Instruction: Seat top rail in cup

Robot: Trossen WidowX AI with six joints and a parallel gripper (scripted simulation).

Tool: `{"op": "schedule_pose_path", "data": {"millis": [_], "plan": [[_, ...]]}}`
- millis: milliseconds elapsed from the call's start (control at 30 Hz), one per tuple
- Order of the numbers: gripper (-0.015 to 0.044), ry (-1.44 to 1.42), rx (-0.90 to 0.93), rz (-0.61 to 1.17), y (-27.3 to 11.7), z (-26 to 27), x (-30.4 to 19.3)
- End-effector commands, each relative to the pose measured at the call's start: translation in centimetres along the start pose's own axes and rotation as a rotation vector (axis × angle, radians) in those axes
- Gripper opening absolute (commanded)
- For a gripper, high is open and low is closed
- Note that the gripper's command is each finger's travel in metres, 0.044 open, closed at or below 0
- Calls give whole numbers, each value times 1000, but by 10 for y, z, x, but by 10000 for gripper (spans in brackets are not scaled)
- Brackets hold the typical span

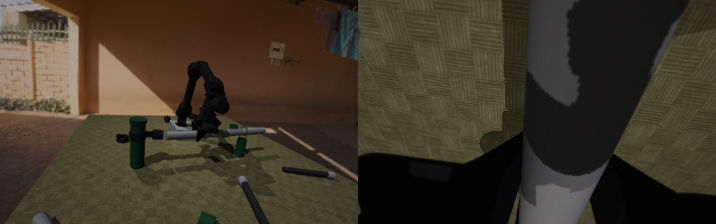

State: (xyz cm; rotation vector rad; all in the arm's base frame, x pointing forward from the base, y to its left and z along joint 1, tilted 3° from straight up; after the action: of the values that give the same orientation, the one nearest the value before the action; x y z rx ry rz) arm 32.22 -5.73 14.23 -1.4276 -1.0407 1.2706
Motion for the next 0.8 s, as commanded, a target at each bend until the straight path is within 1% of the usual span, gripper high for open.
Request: {"op": "schedule_pose_path", "data": {"millis": [0, 767], "plan": [[0, 1, -2, 5, -1, 0, -1], [0, -2, -1, -1, -6, -3, -6]]}}
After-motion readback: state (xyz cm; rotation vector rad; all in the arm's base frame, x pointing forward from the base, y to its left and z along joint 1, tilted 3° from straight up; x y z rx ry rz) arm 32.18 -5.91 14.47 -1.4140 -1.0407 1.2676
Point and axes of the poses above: the point midway between the two fingers, 35 mm back from their tips, its own y axis out along the fingers, its own z axis across the jaws, x = y × z, the point moved 6 cm from there along -y, back along the fingers, and after that the axes turned 1 degree about y, right-handed, at the moved point
